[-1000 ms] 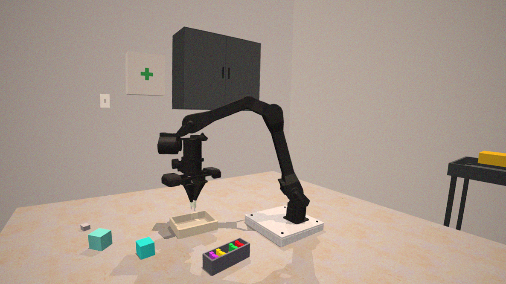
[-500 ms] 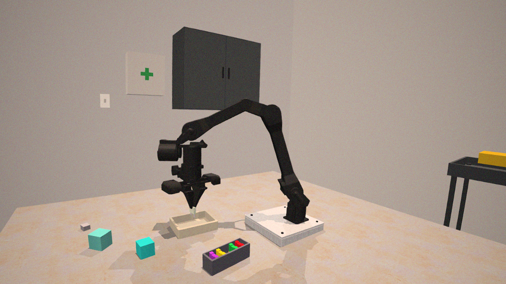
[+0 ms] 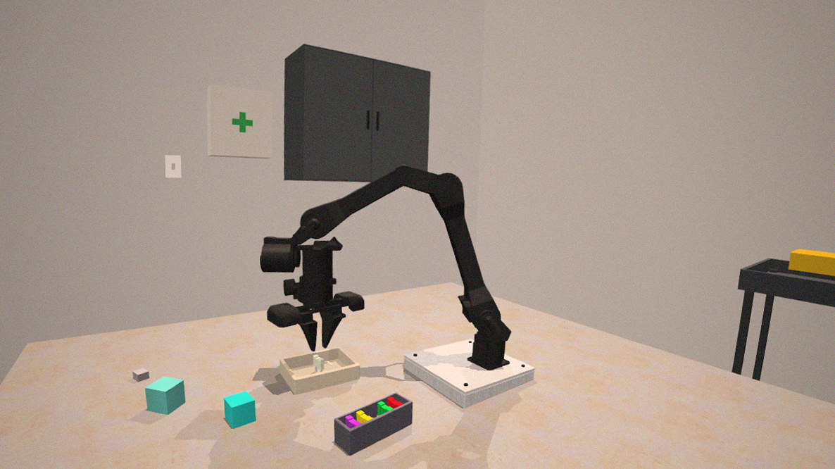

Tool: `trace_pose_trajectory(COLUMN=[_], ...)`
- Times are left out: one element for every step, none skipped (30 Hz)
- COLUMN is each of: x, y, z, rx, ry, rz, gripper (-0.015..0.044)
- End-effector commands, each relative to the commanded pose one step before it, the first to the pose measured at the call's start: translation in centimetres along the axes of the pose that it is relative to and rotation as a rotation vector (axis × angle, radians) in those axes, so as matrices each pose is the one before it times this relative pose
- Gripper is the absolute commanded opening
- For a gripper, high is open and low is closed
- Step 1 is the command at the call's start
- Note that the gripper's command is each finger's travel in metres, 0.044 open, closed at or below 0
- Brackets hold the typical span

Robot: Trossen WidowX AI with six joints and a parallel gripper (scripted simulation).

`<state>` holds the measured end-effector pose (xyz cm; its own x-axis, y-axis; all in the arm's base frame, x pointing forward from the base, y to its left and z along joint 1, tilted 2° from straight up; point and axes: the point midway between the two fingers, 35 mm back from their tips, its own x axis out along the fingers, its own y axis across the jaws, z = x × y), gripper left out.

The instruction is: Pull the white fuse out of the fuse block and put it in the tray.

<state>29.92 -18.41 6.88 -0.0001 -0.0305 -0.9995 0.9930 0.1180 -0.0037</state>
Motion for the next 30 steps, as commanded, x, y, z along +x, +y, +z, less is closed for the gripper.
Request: trace_pose_trajectory(x=[-0.05, 0.0, 0.0, 0.0, 0.0, -0.204, -0.614, -1.028, -1.033, -0.621, -0.207, 0.0, 0.0, 0.0, 0.0, 0.0, 0.0, 0.0, 0.0, 0.0, 0.231, 0.0, 0.0, 0.0, 0.0, 0.0, 0.0, 0.0, 0.0, 0.0], y=[0.017, 0.0, 0.0, 0.0, 0.0, 0.007, 0.013, -0.002, -0.033, -0.035, -0.014, 0.0, 0.0, 0.0, 0.0, 0.0, 0.0, 0.0, 0.0, 0.0, -0.021, 0.0, 0.0, 0.0, 0.0, 0.0, 0.0, 0.0, 0.0, 0.0], z=[0.017, 0.0, 0.0, 0.0, 0.0, 0.008, 0.02, 0.015, -0.008, -0.015, -0.007, 0.0, 0.0, 0.0, 0.0, 0.0, 0.0, 0.0, 0.0, 0.0, -0.082, 0.0, 0.0, 0.0, 0.0, 0.0, 0.0, 0.0, 0.0, 0.0], rx=[0.0, 0.0, 0.0, 0.0, 0.0, -0.0003, -0.0009, -0.0015, -0.0015, -0.0009, -0.0003, 0.0, 0.0, 0.0, 0.0, 0.0, 0.0, 0.0, 0.0, 0.0, 0.0026, 0.0, 0.0, 0.0, 0.0, 0.0, 0.0, 0.0, 0.0, 0.0], ry=[-0.00061, 0.0, 0.0, 0.0, 0.0, -0.00016, -0.00048, -0.00078, -0.00075, -0.00044, -0.00014, 0.0, 0.0, 0.0, 0.0, 0.0, 0.0, 0.0, 0.0, 0.0, 0.00479, 0.0, 0.0, 0.0, 0.0, 0.0, 0.0, 0.0, 0.0, 0.0], rz=[0.00057, 0.0, 0.0, 0.0, 0.0, -0.00012, -0.00037, -0.00064, -0.00068, -0.00042, -0.00014, 0.0, 0.0, 0.0, 0.0, 0.0, 0.0, 0.0, 0.0, 0.0, -0.00019, 0.0, 0.0, 0.0, 0.0, 0.0, 0.0, 0.0, 0.0, 0.0], gripper=[0.021, 0.0236, 0.0263, 0.0289, 0.0315, 0.033, 0.033, 0.033, 0.033, 0.033, 0.033, 0.033, 0.033, 0.033, 0.033, 0.033, 0.033, 0.033, 0.033, 0.033, 0.033, 0.033, 0.033, 0.033, 0.033, 0.033, 0.033, 0.033, 0.033, 0.033])
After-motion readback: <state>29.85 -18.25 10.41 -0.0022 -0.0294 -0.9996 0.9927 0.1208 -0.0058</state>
